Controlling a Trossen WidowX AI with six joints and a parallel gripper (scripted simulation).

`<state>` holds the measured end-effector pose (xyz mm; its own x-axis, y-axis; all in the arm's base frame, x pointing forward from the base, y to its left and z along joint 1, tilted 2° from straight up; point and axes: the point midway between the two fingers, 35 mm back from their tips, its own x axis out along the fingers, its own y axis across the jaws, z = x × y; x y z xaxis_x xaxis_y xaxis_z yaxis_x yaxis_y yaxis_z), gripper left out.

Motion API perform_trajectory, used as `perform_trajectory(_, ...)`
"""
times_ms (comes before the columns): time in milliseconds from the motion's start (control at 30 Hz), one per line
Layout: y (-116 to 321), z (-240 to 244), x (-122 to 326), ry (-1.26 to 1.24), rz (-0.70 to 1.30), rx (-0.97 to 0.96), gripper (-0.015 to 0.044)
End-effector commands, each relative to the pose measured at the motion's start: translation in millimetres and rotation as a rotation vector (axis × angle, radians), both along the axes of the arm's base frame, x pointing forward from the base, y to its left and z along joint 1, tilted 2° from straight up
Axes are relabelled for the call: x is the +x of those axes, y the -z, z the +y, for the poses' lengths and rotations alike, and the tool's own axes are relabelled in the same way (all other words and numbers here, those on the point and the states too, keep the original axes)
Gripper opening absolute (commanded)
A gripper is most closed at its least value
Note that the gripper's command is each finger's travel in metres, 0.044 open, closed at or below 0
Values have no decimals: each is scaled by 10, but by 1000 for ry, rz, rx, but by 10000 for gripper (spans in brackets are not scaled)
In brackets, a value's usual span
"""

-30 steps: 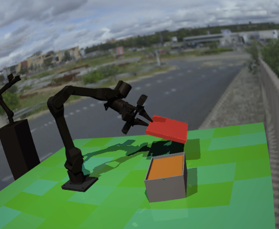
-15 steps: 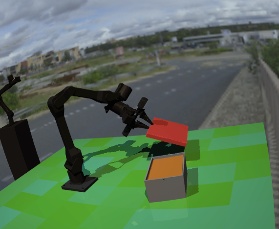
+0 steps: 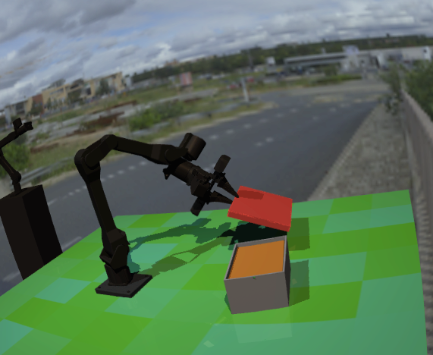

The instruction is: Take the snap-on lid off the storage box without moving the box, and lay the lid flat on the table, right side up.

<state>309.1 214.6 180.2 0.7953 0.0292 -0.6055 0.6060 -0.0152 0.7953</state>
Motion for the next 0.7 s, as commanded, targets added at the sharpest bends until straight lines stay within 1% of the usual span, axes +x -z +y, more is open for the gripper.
perform_trajectory(0, 27, 4, 6, -2, -3, 0, 0)
perform_trajectory(667, 188, 8, 13, -2, -3, 0, 0)
